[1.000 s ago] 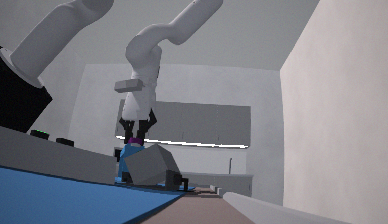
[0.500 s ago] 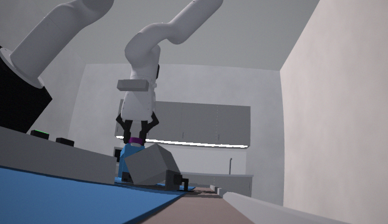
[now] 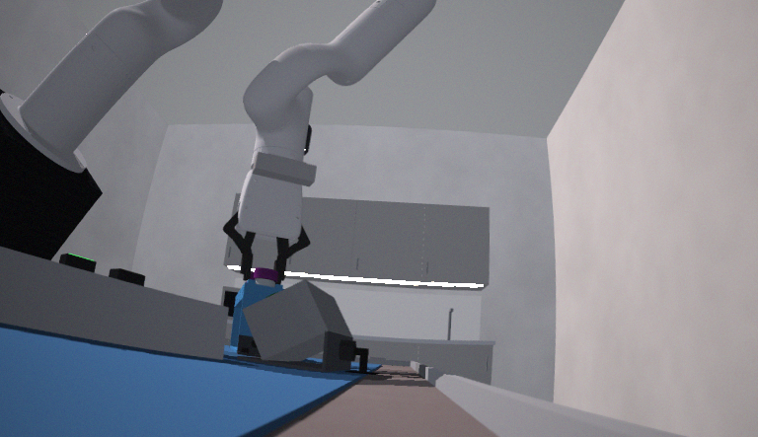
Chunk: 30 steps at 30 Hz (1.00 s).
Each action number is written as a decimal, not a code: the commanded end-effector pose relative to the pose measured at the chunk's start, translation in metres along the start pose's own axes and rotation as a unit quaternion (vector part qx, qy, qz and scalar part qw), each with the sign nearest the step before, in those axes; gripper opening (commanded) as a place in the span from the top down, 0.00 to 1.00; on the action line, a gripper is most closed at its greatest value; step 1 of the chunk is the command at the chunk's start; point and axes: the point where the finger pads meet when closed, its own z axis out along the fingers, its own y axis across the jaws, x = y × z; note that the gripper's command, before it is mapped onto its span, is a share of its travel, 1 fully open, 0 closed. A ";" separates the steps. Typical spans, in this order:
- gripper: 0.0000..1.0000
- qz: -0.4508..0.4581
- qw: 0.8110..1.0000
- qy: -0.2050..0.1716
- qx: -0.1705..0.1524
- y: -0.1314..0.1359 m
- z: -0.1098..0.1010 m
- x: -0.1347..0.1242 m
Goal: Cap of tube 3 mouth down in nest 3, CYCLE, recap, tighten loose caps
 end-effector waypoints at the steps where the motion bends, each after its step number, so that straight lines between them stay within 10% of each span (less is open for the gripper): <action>1: 0.54 -0.110 0.994 0.010 -0.014 0.000 0.000 0.000; 12: 0.54 -0.347 0.938 0.006 -0.016 0.000 0.000 0.000; 20: 0.54 -0.347 0.938 0.006 -0.016 0.000 0.000 0.000; 21: 1.00 -0.347 0.938 0.006 -0.016 0.000 0.000 0.000; 30: 1.00 -0.347 0.938 0.006 -0.016 0.000 0.000 0.000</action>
